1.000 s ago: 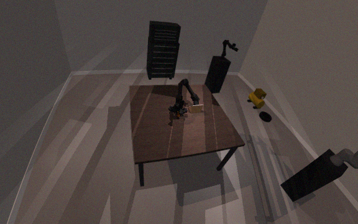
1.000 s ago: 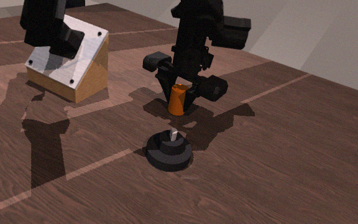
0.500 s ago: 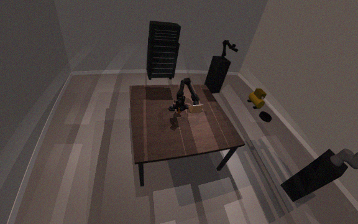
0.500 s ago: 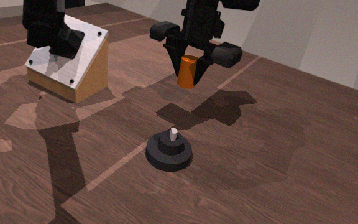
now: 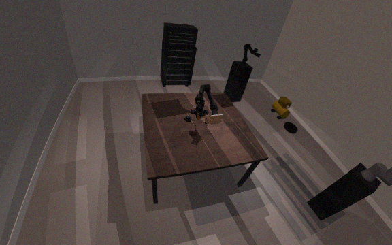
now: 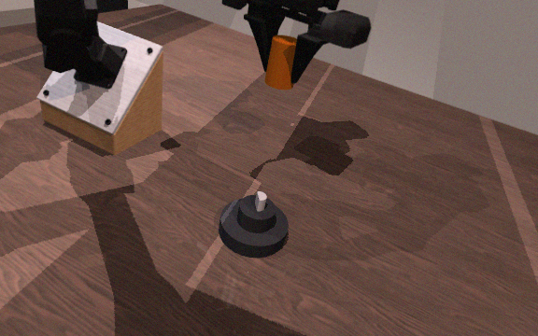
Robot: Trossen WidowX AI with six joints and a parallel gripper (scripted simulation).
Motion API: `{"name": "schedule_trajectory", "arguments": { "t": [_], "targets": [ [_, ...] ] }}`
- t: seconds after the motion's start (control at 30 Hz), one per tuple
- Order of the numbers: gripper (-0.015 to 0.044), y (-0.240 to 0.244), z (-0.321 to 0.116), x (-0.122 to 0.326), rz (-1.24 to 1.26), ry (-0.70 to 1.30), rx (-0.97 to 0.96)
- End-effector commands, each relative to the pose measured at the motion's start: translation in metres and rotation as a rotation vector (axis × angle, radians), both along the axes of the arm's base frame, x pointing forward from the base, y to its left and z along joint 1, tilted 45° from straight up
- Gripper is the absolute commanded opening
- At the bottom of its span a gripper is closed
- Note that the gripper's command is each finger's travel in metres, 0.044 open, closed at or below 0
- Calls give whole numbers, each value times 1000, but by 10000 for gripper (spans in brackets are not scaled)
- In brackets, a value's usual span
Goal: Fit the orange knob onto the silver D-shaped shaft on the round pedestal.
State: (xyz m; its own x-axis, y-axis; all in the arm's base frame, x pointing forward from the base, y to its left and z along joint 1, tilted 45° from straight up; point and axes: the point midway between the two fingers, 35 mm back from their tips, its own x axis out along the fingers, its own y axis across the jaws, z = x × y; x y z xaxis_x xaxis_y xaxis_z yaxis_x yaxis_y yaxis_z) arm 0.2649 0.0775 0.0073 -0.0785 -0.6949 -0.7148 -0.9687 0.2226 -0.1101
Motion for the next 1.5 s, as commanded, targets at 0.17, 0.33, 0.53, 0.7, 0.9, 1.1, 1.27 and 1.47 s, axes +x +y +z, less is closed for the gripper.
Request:
{"name": "schedule_trajectory", "arguments": {
  "t": [0.17,0.33,0.53,0.7,0.9,1.1,1.27,1.47],
  "targets": [
    [0,15,8,1,126,-121,-41],
    [0,24,14,2,201,-195,-65],
    [0,35,21,2,291,-283,-95],
    [0,44,26,2,365,-356,-120],
    [0,55,33,3,454,-444,-149],
    [0,65,39,4,542,-531,-178],
    [0,74,45,4,618,-606,-203],
    [0,79,48,5,662,-651,-218]
  ]
}}
